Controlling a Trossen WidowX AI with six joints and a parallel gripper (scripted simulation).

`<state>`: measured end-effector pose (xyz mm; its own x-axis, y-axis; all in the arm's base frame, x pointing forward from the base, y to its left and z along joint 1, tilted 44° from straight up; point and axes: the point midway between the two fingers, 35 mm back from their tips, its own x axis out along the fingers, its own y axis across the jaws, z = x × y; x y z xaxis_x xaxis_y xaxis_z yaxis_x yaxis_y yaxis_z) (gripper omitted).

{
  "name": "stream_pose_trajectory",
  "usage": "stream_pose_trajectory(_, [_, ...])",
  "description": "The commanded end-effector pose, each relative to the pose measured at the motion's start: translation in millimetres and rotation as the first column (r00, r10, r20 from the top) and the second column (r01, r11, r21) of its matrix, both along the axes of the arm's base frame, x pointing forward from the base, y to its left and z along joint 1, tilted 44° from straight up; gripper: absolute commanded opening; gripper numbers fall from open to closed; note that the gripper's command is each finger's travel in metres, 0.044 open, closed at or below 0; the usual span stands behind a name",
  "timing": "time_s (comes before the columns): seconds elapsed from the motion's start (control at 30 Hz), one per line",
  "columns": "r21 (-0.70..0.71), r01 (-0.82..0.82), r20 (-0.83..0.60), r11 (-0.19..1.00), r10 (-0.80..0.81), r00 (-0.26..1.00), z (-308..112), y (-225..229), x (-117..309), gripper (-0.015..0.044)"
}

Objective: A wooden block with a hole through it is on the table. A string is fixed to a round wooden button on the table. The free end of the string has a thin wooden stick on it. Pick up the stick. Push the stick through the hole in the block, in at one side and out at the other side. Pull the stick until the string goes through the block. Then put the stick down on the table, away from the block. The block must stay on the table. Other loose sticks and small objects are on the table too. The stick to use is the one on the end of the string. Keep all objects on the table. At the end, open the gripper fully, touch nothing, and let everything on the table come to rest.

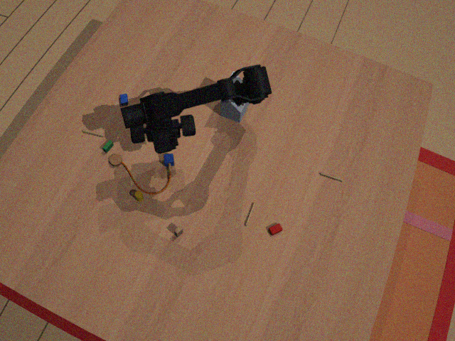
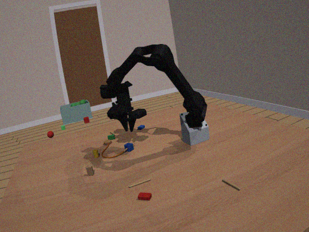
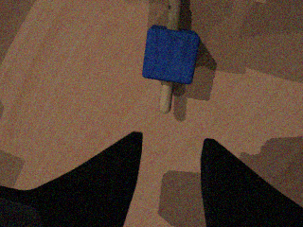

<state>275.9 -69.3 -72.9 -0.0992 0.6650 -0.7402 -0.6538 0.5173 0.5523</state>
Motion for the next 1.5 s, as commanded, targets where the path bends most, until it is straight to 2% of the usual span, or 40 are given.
stream_pose_trajectory(0.0, [0.006, 0.004, -0.008, 1.0, -0.004, 1.0, -5.3, 6.0, -2.3, 0.0125])
stream_pose_trajectory(1.47, [0.01, 0.003, -0.008, 1.0, -0.003, 1.0, -50.5, 49.5, -10.7, 0.0125])
